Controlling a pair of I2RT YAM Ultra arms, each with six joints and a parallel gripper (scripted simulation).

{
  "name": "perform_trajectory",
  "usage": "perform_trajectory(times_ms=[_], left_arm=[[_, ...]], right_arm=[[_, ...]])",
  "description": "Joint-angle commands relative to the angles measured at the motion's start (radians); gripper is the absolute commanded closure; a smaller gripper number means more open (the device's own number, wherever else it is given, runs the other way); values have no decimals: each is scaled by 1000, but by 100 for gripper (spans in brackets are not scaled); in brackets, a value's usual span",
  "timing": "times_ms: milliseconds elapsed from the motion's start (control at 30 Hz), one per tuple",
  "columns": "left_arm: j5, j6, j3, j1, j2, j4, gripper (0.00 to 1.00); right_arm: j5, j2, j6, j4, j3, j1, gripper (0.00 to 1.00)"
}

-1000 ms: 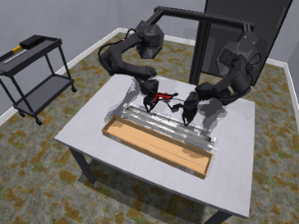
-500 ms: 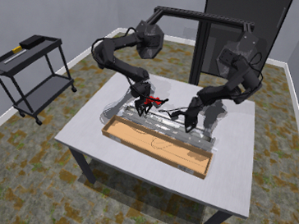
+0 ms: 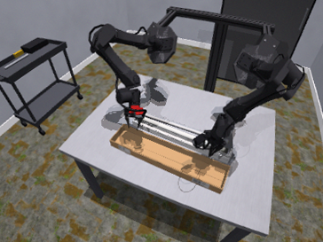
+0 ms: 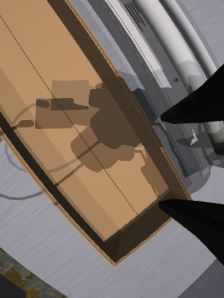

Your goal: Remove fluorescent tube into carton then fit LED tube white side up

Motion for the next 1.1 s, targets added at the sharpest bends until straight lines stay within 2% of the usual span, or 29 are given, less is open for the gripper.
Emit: perform_trajectory(times_ms=[0,167,233,267,467,600,867,1067], left_arm=[[108,-217,58,21,-117,-123,51],[192,-429,112,74,-256,-253,51],[192,-429,112,74,-256,-253,51],[226,-502,134,91,-282,-307,51],[334,-741,187,156,-446,-438,51],[392,-851,226,195,-523,-531,51],[443,-917,270,237,-581,-597,51],[422,-852,273,223,-599,-523,51]], right_arm=[[-108,-127,222,-148,48,-33,51],[-188,-289,438,-290,94,-90,51],[-188,-289,438,-290,94,-90,51],[-223,-320,514,-359,117,-109,51],[-330,-511,760,-508,162,-178,51],[-389,-601,874,-616,200,-220,51],[-451,-656,941,-708,252,-271,51],[-438,-686,877,-631,269,-277,51]])
